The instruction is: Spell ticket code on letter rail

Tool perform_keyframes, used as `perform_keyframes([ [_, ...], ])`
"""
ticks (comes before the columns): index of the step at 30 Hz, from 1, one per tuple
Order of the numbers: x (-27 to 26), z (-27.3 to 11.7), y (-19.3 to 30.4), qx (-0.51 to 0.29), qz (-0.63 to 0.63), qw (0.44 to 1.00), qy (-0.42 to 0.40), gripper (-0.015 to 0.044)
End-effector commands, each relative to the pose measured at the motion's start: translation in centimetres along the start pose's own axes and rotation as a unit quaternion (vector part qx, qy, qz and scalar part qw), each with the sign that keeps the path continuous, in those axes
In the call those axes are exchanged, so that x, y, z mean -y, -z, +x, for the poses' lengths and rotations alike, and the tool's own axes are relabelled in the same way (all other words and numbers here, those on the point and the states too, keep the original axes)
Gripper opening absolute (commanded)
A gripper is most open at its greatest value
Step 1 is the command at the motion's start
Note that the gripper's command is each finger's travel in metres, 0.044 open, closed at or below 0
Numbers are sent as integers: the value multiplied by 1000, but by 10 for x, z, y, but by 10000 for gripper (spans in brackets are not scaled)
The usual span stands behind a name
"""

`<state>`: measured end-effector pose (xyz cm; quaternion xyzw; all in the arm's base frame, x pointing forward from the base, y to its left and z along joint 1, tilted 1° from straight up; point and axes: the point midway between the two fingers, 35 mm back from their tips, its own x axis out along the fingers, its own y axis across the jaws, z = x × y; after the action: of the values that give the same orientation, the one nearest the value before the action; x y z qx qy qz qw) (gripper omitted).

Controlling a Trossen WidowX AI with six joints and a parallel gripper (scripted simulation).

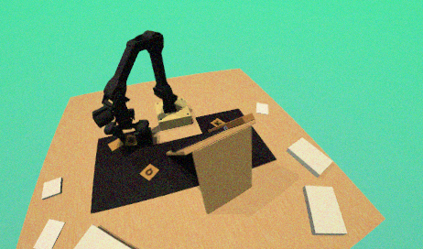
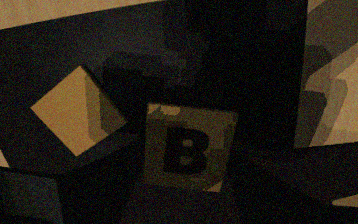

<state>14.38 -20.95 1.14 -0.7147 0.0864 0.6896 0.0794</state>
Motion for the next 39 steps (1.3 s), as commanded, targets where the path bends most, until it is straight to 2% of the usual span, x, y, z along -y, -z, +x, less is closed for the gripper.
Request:
perform_keyframes([
  [1, 2, -2, 9, -17, -56, 998, -1, 0],
  [10, 5, -7, 30, -53, -198, 979, -10, 0],
  [20, 11, -15, 52, -90, -352, 931, -29, 0],
  [39, 26, -32, 93, -146, -613, 771, -89, 0],
])
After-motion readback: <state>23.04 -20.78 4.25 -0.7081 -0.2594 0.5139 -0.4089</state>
